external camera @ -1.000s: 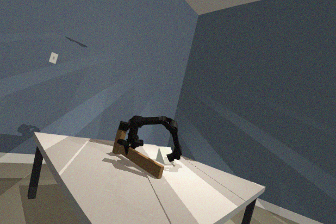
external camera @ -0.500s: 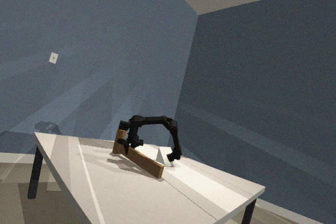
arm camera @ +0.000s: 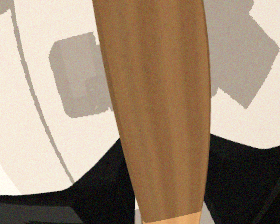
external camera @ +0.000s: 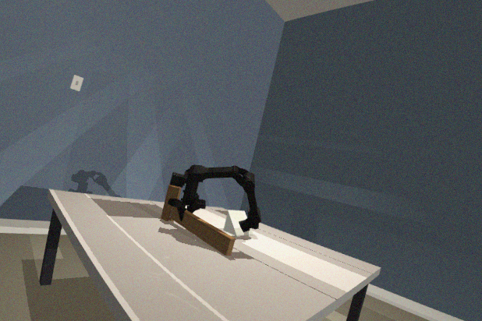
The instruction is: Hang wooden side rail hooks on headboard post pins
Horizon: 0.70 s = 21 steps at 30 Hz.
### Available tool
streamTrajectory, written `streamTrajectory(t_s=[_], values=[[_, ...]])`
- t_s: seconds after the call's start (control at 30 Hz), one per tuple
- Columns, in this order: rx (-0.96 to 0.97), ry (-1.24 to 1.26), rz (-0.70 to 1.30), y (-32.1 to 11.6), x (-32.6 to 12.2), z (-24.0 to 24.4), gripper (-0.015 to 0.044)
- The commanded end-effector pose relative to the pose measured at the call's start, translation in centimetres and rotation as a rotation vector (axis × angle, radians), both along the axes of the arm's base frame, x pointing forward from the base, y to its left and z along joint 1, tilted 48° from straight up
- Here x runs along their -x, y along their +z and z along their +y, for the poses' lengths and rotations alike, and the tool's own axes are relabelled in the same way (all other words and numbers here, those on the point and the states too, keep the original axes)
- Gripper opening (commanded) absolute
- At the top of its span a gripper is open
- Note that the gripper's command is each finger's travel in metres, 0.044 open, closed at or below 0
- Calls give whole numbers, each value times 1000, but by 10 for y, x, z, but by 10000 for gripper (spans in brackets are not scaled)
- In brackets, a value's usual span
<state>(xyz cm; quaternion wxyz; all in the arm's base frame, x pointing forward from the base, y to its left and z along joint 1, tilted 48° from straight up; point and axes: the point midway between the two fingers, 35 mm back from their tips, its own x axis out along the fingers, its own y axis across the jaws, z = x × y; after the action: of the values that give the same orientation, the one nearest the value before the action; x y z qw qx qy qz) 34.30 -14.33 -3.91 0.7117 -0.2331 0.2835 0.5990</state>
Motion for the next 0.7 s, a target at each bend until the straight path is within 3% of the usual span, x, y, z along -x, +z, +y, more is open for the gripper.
streamTrajectory(t_s=[0.0, 0.67], values=[[4, -10, -6, -1, 2, -5, 0], [4, -10, -7, -2, 1, -7, 0]])
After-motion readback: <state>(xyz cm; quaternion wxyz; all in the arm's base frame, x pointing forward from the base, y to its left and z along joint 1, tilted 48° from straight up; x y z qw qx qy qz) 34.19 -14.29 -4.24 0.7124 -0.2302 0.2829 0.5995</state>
